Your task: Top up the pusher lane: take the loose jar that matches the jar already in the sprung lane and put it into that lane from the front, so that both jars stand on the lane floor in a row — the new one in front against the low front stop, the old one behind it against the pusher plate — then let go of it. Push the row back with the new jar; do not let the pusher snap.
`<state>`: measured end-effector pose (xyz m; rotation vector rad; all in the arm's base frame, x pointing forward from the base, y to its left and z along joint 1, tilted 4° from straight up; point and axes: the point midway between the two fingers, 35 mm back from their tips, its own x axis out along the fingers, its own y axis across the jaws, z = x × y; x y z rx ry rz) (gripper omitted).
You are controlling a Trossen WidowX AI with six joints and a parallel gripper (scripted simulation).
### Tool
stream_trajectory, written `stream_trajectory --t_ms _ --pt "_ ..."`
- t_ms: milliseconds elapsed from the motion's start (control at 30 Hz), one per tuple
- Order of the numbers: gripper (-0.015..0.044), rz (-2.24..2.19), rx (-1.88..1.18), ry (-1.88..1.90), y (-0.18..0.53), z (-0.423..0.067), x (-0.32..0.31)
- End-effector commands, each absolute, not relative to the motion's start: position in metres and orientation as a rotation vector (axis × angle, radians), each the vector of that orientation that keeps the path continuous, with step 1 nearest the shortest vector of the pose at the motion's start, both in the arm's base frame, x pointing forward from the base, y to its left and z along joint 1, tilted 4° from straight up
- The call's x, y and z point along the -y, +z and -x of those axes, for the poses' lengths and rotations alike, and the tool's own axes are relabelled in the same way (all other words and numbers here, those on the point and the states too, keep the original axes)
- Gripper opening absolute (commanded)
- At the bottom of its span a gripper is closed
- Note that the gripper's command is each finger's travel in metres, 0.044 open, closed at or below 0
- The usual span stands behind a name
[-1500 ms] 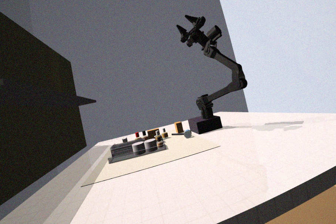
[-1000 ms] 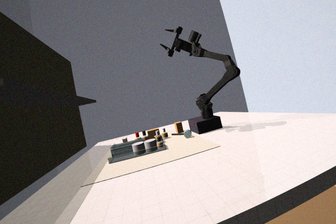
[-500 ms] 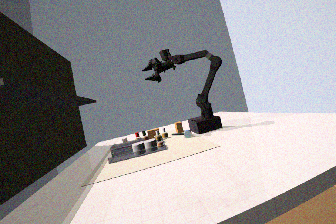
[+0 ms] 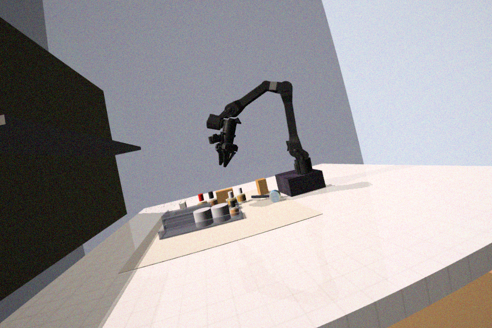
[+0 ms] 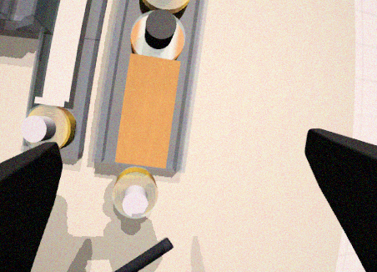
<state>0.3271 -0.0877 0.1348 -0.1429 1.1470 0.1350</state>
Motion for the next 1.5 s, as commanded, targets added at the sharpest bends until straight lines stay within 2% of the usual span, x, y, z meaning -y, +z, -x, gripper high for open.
stream_trajectory --t_ms 0,100,1467 --pt "0.0440 0.034 -1.439 0.114 0.086 -0.303 0.070" --pt "0.0440 0.005 -1.552 0.097 0.071 -0.291 0.064" --pt "0.0440 0.005 -1.553 0.097 -0.005 -0.290 0.068"
